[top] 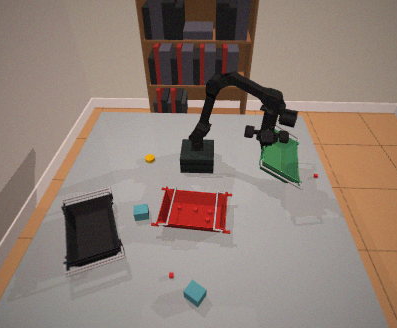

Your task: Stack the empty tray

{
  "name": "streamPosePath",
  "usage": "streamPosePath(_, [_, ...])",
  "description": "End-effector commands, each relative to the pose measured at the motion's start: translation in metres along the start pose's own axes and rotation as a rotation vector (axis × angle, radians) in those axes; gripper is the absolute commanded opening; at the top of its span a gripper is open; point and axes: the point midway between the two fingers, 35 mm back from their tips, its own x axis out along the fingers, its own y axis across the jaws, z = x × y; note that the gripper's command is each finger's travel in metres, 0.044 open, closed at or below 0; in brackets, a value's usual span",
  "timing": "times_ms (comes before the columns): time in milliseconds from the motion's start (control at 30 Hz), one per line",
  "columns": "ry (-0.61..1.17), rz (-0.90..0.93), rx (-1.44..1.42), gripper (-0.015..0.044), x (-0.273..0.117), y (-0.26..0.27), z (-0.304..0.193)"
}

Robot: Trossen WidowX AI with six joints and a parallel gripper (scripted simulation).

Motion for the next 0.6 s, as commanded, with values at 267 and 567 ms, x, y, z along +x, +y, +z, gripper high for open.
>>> streamPosePath(267, [-0.008, 0.027, 0.181, 0.0000, -0.007, -0.009, 0.046])
streamPosePath(567, [-0.010, 0.027, 0.316, 0.0000, -0.007, -0.023, 0.079])
